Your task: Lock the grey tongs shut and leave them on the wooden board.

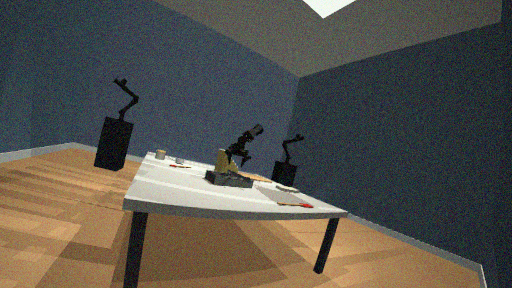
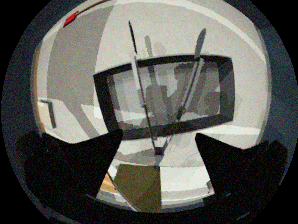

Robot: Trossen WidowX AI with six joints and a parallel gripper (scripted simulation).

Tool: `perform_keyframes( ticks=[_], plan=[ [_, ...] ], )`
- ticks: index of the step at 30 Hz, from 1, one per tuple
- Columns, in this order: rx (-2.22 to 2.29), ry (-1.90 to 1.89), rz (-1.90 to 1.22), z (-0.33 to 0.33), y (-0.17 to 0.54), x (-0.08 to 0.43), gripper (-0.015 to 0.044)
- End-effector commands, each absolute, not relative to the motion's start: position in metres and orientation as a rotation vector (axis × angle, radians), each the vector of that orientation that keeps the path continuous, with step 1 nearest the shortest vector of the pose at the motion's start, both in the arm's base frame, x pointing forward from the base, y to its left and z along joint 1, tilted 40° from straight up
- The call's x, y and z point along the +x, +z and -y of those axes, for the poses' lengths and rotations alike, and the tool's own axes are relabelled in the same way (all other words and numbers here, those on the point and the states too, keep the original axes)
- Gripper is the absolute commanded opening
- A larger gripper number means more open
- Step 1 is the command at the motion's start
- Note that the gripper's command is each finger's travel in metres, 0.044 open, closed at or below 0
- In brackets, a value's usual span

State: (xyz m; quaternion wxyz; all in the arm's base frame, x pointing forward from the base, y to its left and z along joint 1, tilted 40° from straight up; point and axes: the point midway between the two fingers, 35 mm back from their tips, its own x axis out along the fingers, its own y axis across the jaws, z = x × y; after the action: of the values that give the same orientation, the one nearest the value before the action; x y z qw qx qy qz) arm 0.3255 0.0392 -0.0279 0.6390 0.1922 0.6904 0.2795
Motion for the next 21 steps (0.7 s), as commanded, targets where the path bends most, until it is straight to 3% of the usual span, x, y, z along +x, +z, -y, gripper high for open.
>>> perform_keyframes(
  ticks=[1, 21],
  plan=[
    [0.462, 0.636, -1.571, -0.039, -0.027, 0.329, 0.044],
    [0.461, 0.634, -1.571, -0.041, -0.044, 0.331, 0.044]
  ],
)
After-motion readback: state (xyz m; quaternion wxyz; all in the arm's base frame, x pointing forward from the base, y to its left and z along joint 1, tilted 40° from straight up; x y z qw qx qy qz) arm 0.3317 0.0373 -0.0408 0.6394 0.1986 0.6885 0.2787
